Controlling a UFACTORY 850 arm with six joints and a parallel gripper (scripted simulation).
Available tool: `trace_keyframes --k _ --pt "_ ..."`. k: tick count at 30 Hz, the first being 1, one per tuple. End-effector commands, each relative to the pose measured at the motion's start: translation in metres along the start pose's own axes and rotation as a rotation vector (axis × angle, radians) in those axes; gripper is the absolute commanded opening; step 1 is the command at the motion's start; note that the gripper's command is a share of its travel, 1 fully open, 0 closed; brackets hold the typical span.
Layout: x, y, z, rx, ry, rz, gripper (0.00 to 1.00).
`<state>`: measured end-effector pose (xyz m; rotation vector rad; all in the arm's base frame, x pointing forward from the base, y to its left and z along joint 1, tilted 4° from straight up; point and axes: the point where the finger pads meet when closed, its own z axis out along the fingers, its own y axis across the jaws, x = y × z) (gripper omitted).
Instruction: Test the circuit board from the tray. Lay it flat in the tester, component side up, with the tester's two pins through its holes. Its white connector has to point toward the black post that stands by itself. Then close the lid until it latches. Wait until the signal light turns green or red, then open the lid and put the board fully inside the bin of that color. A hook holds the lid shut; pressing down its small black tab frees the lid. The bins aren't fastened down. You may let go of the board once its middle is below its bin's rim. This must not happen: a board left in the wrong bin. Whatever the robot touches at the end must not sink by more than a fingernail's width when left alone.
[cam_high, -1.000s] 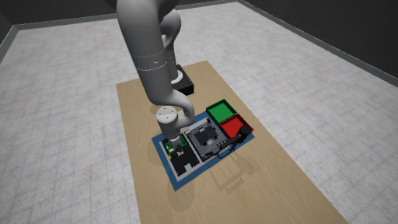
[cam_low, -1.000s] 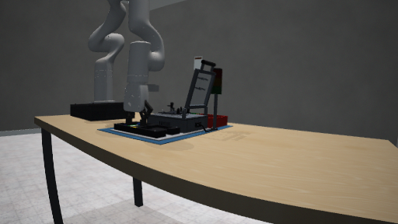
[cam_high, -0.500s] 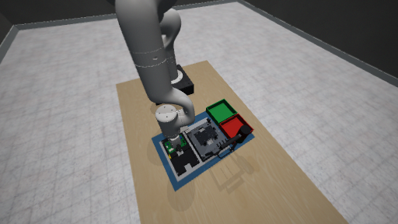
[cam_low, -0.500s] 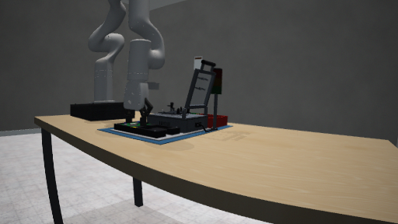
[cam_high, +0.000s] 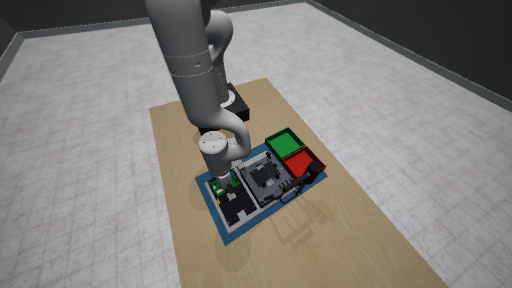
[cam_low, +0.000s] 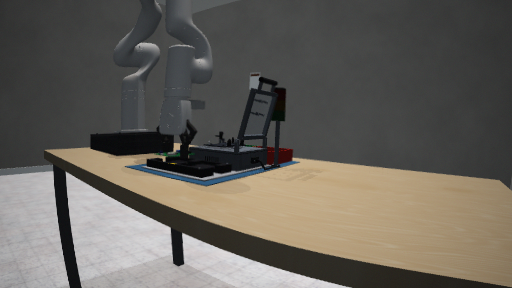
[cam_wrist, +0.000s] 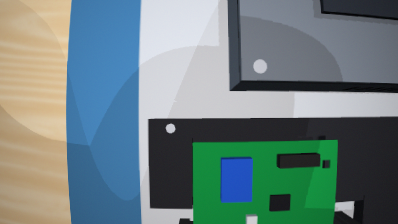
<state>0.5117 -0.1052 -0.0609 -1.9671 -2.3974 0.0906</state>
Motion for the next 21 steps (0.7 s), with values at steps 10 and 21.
trace_keyframes --k 10,21 --pt "0.0 0.001 -0.006 -0.002 0.0 0.0 0.79" --pt "0.0 0.001 -0.032 -0.002 0.0 0.0 0.79"
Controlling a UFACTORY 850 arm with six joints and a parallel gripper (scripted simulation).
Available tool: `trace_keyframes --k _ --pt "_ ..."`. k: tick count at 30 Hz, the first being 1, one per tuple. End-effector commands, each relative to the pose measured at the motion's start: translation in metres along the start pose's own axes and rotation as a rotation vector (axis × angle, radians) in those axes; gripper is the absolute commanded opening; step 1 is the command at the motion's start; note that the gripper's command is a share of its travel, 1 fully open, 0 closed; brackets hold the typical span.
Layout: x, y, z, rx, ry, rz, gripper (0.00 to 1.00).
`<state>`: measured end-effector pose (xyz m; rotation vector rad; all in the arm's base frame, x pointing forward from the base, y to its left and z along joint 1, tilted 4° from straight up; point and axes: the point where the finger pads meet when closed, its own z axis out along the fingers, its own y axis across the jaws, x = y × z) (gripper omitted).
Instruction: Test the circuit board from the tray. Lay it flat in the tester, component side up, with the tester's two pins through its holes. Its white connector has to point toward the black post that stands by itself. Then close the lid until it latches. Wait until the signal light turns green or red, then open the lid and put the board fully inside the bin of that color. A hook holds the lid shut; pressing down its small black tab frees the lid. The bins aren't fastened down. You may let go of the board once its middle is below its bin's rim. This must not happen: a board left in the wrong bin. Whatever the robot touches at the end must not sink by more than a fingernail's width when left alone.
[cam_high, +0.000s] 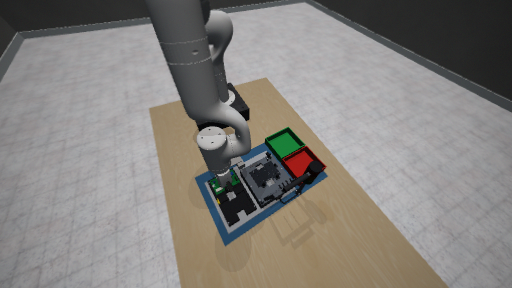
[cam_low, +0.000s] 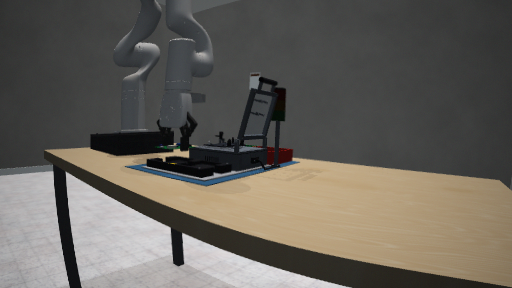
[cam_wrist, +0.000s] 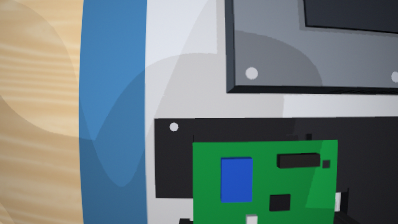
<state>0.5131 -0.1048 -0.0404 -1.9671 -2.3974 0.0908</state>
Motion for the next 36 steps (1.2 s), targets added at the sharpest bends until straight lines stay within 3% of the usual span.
trace_keyframes --k 1,11,36 --pt "0.0 0.001 -0.017 -0.002 0.0 0.0 0.79" --pt "0.0 0.001 -0.053 -0.002 0.0 0.0 0.79" --pt "0.0 0.001 -0.055 -0.002 0.0 -0.02 0.79"
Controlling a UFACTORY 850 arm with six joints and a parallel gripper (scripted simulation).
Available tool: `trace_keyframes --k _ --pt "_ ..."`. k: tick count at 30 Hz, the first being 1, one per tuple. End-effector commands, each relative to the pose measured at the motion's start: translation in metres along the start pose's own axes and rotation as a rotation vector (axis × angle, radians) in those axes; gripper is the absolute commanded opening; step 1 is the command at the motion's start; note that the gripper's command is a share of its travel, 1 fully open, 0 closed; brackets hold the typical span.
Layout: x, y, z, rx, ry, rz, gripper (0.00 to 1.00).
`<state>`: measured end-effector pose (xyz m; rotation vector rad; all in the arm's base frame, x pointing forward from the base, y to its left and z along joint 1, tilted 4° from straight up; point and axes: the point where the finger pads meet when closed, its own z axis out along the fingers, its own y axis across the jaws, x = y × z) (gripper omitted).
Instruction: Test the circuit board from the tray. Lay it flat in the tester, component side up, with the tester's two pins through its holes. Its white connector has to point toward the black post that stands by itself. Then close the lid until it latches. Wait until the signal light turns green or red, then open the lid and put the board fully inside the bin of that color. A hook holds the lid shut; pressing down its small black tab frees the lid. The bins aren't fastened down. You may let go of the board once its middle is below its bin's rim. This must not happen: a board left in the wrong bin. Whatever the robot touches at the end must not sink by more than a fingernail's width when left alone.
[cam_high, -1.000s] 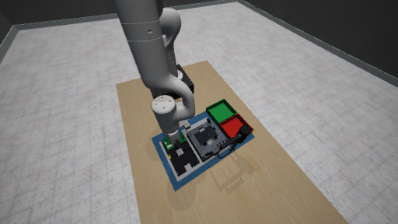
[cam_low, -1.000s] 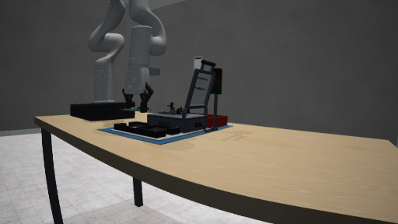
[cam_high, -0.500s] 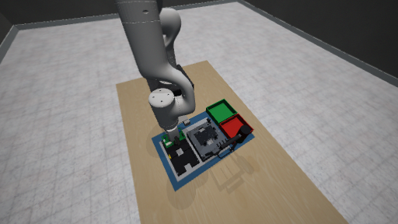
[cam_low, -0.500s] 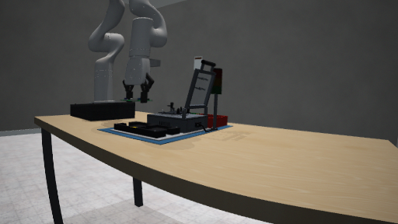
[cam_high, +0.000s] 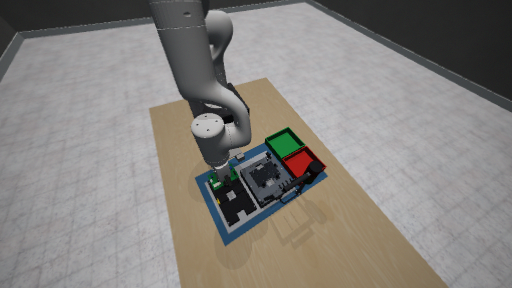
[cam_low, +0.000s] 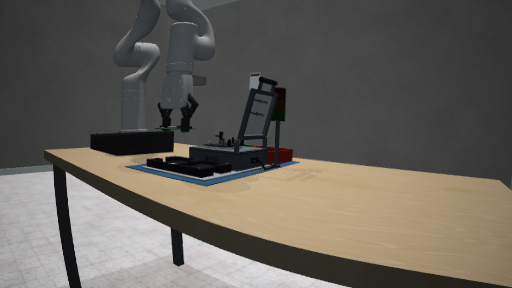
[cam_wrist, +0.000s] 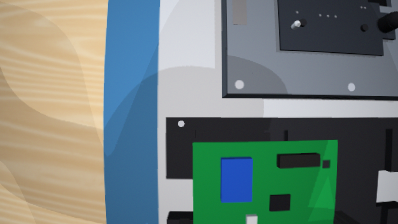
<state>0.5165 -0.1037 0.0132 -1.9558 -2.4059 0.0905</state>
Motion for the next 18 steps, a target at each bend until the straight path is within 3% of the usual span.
trace_keyframes --k 1,18 --pt "-0.0004 0.0009 -0.0008 -0.002 -0.001 -0.016 0.79" --pt "-0.0004 0.0009 -0.0008 -0.002 -0.001 -0.199 0.79"
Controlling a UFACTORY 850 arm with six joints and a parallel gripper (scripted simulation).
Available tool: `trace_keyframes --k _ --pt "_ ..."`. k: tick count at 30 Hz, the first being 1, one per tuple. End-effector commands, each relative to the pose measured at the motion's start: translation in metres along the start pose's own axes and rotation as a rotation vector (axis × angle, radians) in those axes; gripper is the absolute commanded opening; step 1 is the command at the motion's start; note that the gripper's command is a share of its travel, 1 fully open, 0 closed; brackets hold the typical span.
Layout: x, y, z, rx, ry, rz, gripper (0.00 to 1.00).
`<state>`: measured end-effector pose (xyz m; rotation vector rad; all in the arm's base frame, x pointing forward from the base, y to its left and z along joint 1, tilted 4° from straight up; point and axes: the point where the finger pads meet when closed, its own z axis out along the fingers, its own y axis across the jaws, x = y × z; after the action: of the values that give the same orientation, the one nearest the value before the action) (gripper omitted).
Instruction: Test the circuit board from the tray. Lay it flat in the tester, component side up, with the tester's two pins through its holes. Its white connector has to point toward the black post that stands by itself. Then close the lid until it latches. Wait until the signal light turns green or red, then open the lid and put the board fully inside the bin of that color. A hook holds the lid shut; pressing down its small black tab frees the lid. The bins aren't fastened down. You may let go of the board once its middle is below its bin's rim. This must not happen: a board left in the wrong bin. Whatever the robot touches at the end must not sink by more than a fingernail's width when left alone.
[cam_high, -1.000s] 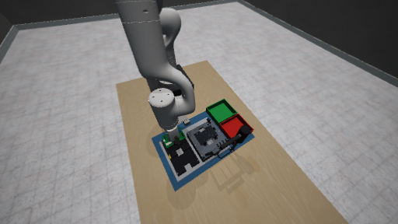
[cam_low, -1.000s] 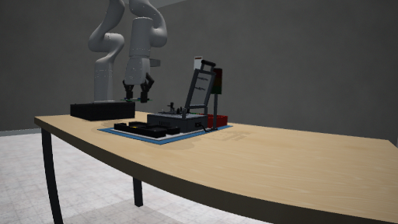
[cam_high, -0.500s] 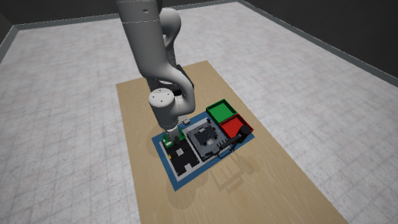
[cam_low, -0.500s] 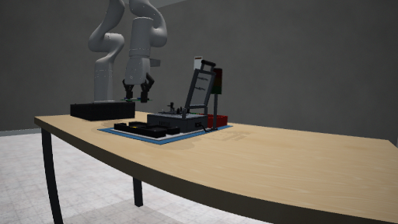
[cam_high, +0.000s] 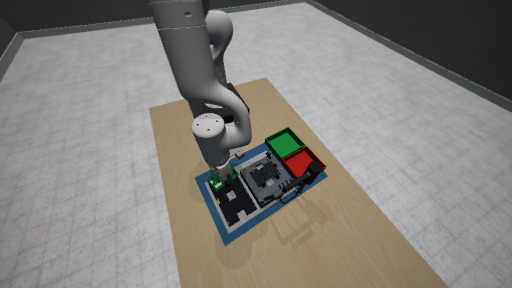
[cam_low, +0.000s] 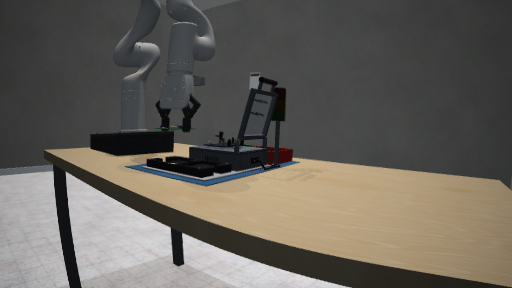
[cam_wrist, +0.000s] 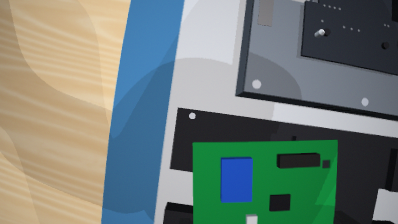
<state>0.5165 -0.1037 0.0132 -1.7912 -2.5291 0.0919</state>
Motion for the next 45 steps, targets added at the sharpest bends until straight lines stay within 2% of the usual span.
trace_keyframes --k 1,29,31,45 --pt "-0.0005 0.0008 -0.0008 -0.004 0.003 -0.087 0.79" --pt "-0.0005 0.0008 -0.0008 -0.004 0.002 -0.767 0.79" --pt "-0.0005 0.0008 -0.0008 -0.004 0.002 -0.767 0.79" --pt "-0.0005 0.0008 -0.0008 -0.005 0.001 -1.146 0.79"
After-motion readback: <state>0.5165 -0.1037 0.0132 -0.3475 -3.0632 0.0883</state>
